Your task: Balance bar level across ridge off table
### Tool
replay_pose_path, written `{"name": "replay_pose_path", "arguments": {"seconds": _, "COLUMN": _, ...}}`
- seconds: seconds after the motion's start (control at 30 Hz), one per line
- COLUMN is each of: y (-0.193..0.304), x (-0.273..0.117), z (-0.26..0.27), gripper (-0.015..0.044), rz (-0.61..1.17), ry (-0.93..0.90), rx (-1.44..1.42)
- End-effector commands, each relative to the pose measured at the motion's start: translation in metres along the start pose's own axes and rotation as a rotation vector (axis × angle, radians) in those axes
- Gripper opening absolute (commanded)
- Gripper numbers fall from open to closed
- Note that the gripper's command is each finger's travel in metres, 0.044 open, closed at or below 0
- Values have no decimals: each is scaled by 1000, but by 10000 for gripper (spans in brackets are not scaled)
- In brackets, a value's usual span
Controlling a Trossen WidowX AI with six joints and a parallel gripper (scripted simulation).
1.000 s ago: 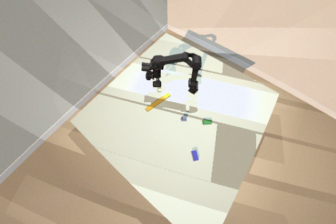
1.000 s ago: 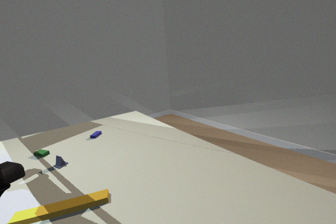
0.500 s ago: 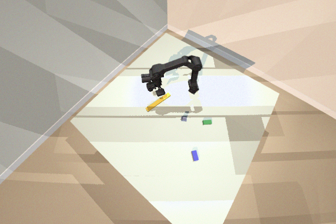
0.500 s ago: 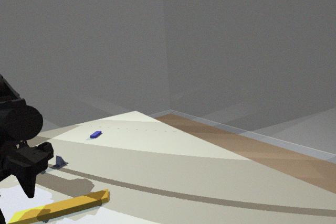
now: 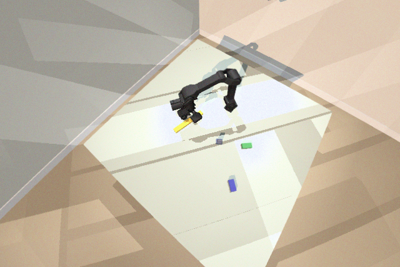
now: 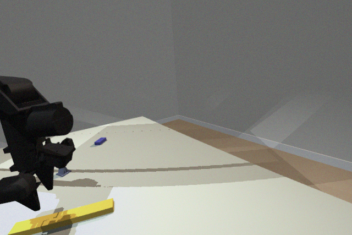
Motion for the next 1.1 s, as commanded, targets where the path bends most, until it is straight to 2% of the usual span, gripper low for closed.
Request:
{"name": "replay_pose_path", "arguments": {"seconds": 0.0, "y": 2, "x": 4, "z": 4, "gripper": 315, "rz": 11, "ry": -9, "rx": -20}}
{"name": "replay_pose_path", "arguments": {"seconds": 0.3, "y": 2, "x": 47, "z": 4, "gripper": 315, "rz": 11, "ry": -9, "rx": -20}}
{"name": "replay_pose_path", "arguments": {"seconds": 1.07, "y": 3, "x": 72, "z": 4, "gripper": 315, "rz": 11, "ry": -9, "rx": -20}}
Point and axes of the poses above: the point midway between the two fingers, 35 mm back from their tips, its own x axis out along the fingers, its own z axis across the jaws, y = z × x, the point moved 2 cm from there along -x, back along the fingers, and after that the axes turned 4 degrees about x, right-handed, at the moved point
